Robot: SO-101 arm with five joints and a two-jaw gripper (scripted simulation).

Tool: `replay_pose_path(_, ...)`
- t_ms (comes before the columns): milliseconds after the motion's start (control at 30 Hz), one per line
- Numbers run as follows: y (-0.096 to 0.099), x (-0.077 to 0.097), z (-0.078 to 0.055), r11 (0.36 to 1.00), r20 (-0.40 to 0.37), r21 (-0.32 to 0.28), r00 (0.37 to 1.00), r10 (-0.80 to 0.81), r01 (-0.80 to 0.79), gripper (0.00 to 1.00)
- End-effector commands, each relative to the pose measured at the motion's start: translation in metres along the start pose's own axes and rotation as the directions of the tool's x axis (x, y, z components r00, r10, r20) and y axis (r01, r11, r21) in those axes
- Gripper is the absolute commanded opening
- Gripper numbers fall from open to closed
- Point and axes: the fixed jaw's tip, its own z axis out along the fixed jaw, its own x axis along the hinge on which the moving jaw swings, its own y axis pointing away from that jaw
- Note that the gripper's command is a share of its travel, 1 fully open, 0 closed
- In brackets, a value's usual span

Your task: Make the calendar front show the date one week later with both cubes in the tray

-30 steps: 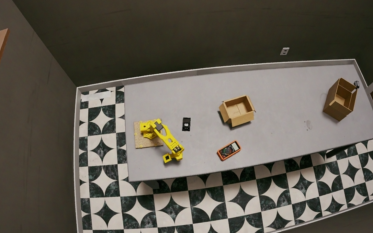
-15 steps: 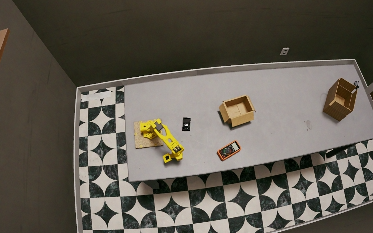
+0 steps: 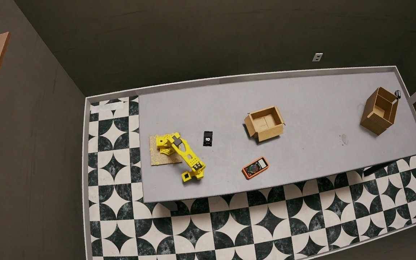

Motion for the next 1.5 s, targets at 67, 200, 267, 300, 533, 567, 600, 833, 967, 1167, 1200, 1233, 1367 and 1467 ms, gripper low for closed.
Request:
replay_pose_path(67,-0.002,-0.003,0.001,1.000,0.006,0.019,1.000,-0.003,0.003,0.36)
replay_pose_path(200,-0.001,-0.002,-0.008,1.000,0.006,0.019,1.000,-0.003,0.003,0.36)
replay_pose_path(267,0.000,-0.002,-0.014,1.000,0.006,0.019,1.000,-0.003,0.003,0.36)
replay_pose_path(300,0.000,-0.002,-0.018,1.000,0.006,0.019,1.000,-0.003,0.003,0.36)
replay_pose_path(533,0.001,-0.002,-0.036,1.000,0.006,0.019,1.000,-0.003,0.003,0.36)
replay_pose_path(567,0.000,-0.002,-0.040,1.000,0.006,0.019,1.000,-0.003,0.003,0.36)
replay_pose_path(600,0.000,-0.002,-0.043,1.000,0.006,0.019,1.000,-0.003,0.003,0.36)
replay_pose_path(833,-0.001,-0.002,-0.055,1.000,0.006,0.019,1.000,-0.003,0.003,0.36)
replay_pose_path(967,-0.001,-0.002,-0.056,1.000,0.006,0.019,1.000,-0.003,0.003,0.36)
replay_pose_path(1167,-0.001,-0.002,-0.056,1.000,0.006,0.019,1.000,-0.003,0.003,0.36)
replay_pose_path(1200,-0.001,-0.002,-0.056,1.000,0.006,0.019,1.000,-0.003,0.003,0.36)
replay_pose_path(1233,-0.001,-0.002,-0.056,1.000,0.006,0.019,1.000,-0.003,0.003,0.36)
replay_pose_path(1367,-0.001,-0.002,-0.056,1.000,0.006,0.019,1.000,-0.003,0.003,0.36)
replay_pose_path(1467,-0.001,-0.002,-0.056,1.000,0.006,0.019,1.000,-0.003,0.003,0.36)
